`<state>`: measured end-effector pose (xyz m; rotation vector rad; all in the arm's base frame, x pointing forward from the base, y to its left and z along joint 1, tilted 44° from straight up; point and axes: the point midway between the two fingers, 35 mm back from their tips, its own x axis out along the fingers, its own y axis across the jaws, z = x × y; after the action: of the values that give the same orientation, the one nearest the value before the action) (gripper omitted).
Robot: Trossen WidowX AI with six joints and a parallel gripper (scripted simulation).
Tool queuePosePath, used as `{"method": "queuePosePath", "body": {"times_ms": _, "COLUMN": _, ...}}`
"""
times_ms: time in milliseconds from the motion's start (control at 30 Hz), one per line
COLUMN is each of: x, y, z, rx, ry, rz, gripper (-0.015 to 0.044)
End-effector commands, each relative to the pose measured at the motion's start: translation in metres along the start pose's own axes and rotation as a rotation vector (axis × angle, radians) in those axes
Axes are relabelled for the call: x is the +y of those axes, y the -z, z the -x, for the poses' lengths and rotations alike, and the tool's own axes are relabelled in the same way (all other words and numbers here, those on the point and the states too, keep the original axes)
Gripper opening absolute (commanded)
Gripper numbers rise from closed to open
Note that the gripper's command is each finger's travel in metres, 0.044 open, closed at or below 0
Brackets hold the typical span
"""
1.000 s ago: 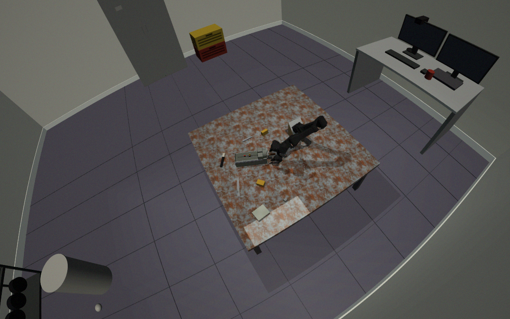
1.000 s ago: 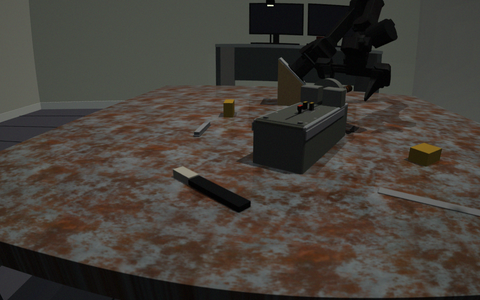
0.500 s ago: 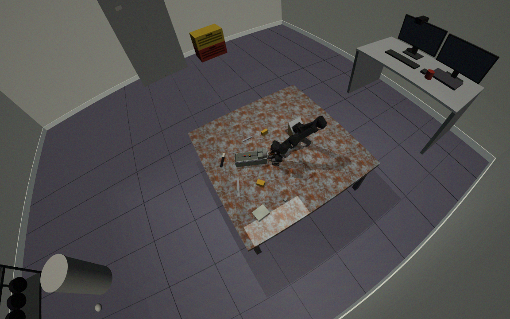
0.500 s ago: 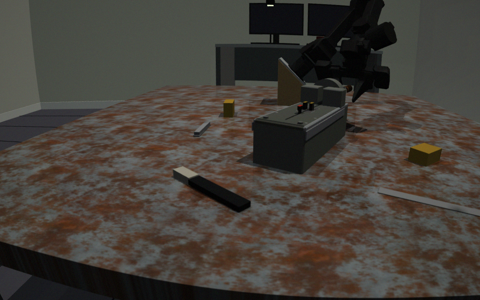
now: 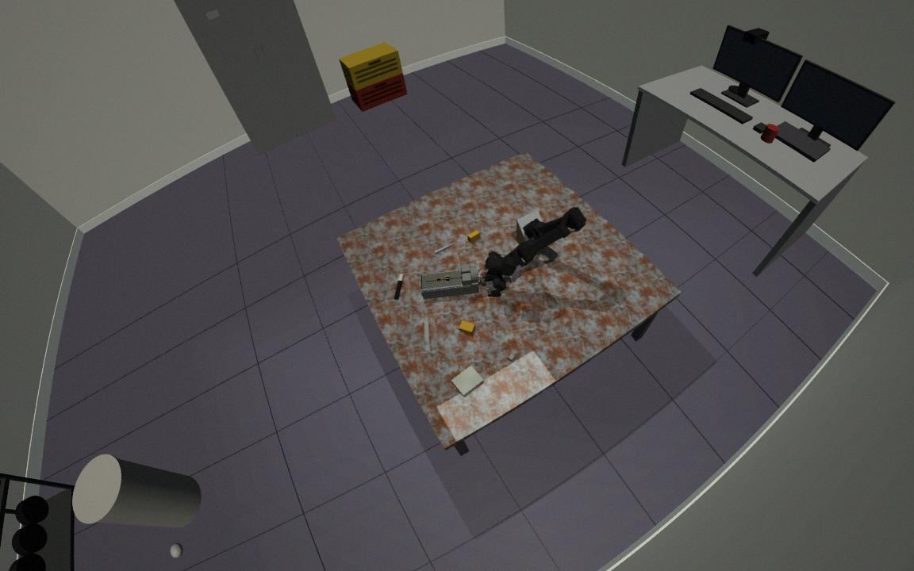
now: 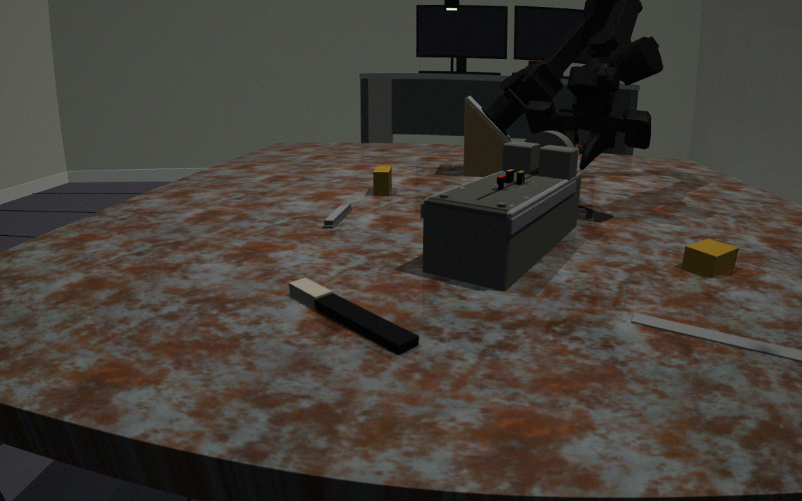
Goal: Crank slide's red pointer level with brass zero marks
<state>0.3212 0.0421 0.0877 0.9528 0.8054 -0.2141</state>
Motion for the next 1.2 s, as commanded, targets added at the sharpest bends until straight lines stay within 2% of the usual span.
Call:
{"method": "queuePosePath", "body": {"times_ms": 0, "x": -0.001, "y": -0.001, "z": 0.001, "rx": -0.002, "ry": 0.000, "rz": -0.004, "gripper": 0.0000}}
{"method": "queuePosePath", "body": {"times_ms": 1167, "x": -0.035, "y": -0.014, "z": 0.015, "rx": -0.002, "ry": 0.002, "rz": -0.003, "gripper": 0.0000}}
